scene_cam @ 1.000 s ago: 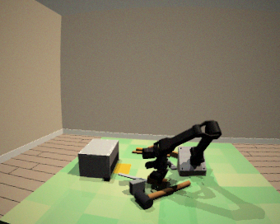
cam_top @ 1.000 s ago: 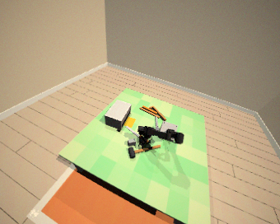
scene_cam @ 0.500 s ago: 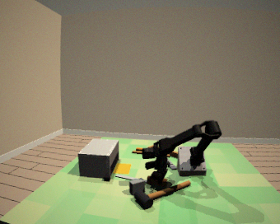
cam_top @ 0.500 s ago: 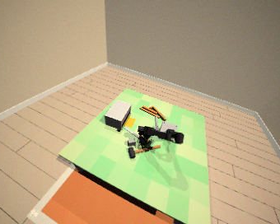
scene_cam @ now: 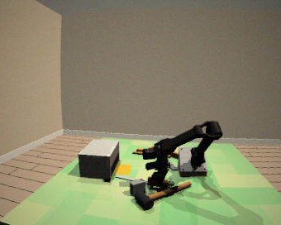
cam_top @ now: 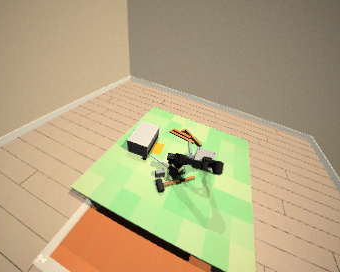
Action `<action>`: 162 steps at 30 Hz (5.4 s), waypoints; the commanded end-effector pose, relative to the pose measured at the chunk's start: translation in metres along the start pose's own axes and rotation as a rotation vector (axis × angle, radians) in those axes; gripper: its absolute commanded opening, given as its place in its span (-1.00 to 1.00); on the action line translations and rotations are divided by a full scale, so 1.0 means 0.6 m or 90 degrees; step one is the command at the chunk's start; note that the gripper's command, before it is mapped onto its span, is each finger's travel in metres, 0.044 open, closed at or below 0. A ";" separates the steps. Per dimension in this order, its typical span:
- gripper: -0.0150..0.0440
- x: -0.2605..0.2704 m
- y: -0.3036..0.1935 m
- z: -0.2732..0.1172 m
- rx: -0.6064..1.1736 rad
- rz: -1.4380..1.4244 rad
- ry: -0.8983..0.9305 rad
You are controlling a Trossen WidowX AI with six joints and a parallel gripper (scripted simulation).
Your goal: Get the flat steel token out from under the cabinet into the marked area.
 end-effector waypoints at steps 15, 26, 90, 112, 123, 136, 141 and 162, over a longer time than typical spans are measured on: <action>0.07 0.001 -0.001 0.003 -0.002 -0.002 0.002; -0.31 0.001 -0.001 0.003 -0.002 -0.002 0.002; -0.49 0.000 0.111 0.003 -0.001 -0.037 0.001; -0.49 0.001 0.155 0.002 -0.001 -0.038 0.001; -0.49 0.002 0.176 0.002 -0.002 -0.038 0.001; -0.49 0.003 0.199 0.002 -0.002 -0.039 0.001; -0.49 0.004 0.208 0.002 -0.002 -0.039 0.001; -0.49 0.006 0.243 0.001 -0.003 -0.039 0.001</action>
Point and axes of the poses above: the point midway between the two fingers, 35 mm back from their tips, its own z axis out along the fingers, its own x axis across the jaws, y = z × x, the point moved 8 cm from there along -z, back along the fingers, and after that the axes turned 2 degrees about -z, right-handed, at the moved point
